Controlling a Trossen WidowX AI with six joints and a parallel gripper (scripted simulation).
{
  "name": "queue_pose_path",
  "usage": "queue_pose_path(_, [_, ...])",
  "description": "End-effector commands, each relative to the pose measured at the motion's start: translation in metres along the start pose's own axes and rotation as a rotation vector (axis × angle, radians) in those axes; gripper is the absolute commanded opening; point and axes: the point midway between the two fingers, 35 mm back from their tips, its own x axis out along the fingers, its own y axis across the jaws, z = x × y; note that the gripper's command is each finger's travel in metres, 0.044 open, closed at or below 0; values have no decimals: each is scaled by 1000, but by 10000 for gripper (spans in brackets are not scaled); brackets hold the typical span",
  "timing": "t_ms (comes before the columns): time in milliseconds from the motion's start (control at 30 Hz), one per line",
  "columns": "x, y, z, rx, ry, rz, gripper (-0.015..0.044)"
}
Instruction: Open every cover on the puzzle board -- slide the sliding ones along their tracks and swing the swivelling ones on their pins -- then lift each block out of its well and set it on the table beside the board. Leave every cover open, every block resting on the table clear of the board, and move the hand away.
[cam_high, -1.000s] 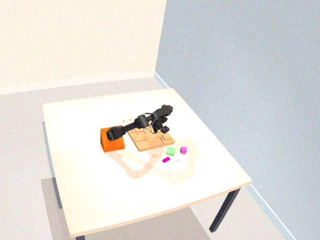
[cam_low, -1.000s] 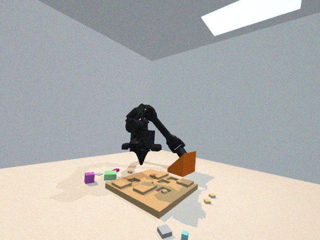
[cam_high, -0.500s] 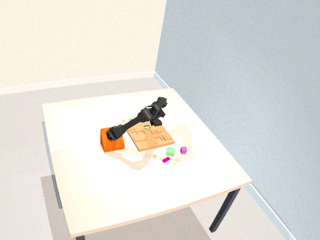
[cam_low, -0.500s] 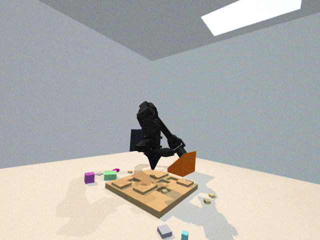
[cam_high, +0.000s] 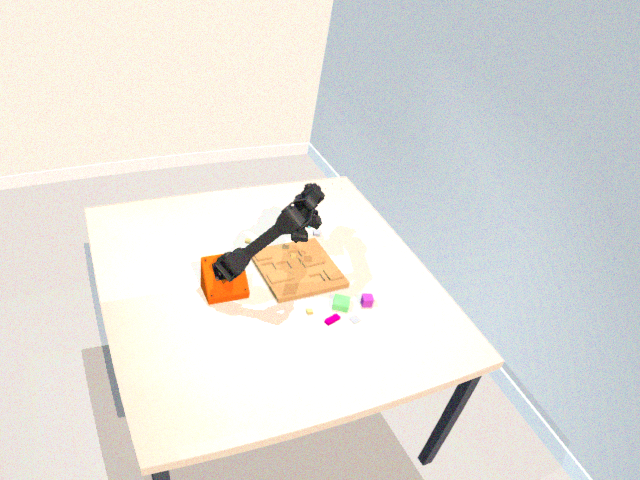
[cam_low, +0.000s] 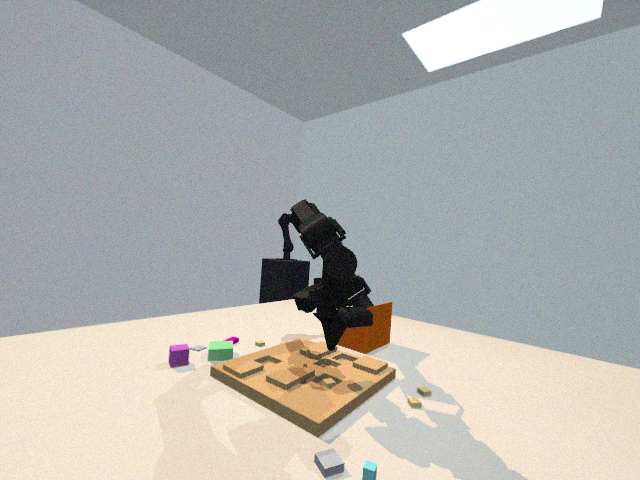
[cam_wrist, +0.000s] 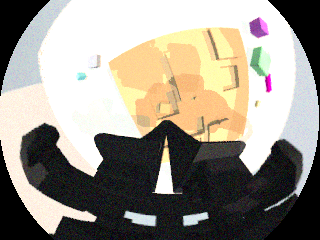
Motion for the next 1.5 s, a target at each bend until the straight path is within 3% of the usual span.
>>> queue_pose_path(0, [1,3,0,29,3,1,0])
queue_pose_path(467, [51,1,-1,29,2,-2,0])
queue_pose_path(1467, [65,1,2,29,1,-2,0])
